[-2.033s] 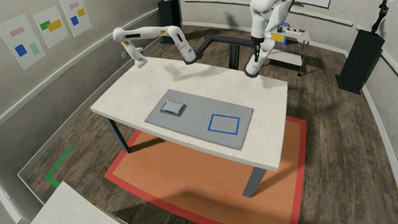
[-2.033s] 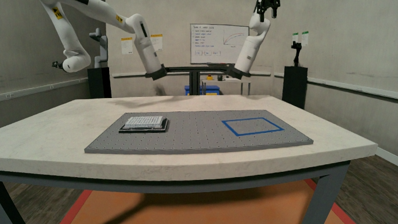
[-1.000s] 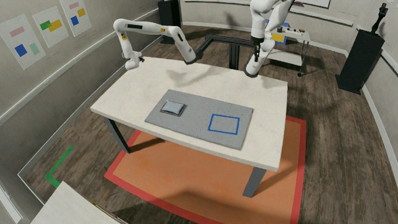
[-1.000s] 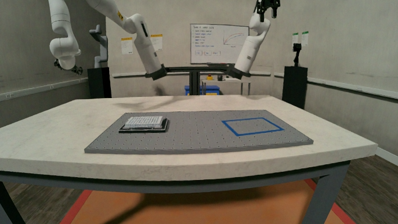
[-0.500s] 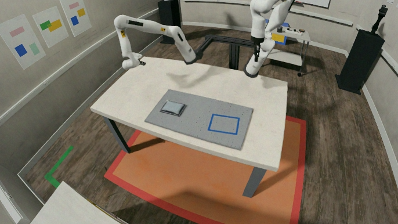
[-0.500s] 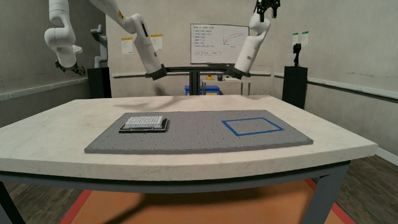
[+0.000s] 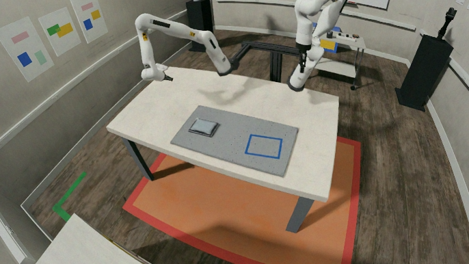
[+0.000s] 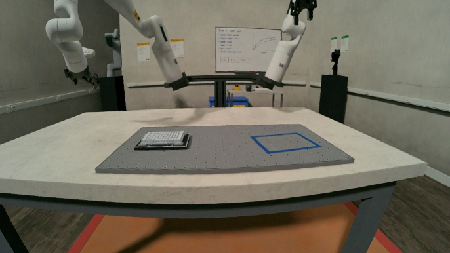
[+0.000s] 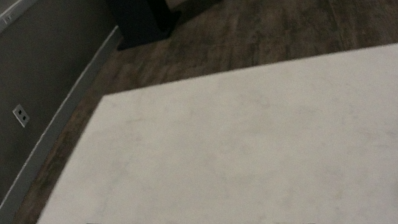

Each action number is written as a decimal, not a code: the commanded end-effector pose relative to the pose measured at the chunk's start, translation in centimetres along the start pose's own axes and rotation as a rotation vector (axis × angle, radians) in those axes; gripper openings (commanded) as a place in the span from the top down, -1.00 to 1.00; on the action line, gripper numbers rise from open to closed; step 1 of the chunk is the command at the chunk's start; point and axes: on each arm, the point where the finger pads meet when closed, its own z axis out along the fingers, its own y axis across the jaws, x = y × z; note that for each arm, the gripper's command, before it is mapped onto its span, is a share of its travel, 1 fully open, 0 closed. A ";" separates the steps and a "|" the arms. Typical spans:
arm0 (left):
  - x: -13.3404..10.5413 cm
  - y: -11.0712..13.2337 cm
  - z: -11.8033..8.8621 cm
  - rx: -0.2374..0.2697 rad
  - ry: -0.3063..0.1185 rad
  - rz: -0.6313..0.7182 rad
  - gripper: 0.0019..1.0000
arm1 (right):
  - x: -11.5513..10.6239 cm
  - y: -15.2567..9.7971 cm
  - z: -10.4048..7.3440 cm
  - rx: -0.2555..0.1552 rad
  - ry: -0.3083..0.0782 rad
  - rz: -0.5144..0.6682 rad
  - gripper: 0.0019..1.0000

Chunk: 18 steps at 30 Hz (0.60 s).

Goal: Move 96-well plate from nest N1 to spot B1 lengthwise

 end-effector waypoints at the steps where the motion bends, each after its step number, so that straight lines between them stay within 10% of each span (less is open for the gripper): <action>1: 0.0 0.0 0.0 -0.001 0.000 0.000 -1.00 | -0.6 1.0 -1.1 -0.007 -0.006 0.001 -1.00; 4: 0.0 0.0 0.0 -0.001 0.000 0.000 -1.00 | -1.2 1.9 -2.1 -0.080 -0.071 0.001 -1.00; 18: 0.0 0.0 0.0 -0.001 0.000 0.000 -1.00 | -3.3 5.3 -6.1 -0.153 -0.141 -0.005 -1.00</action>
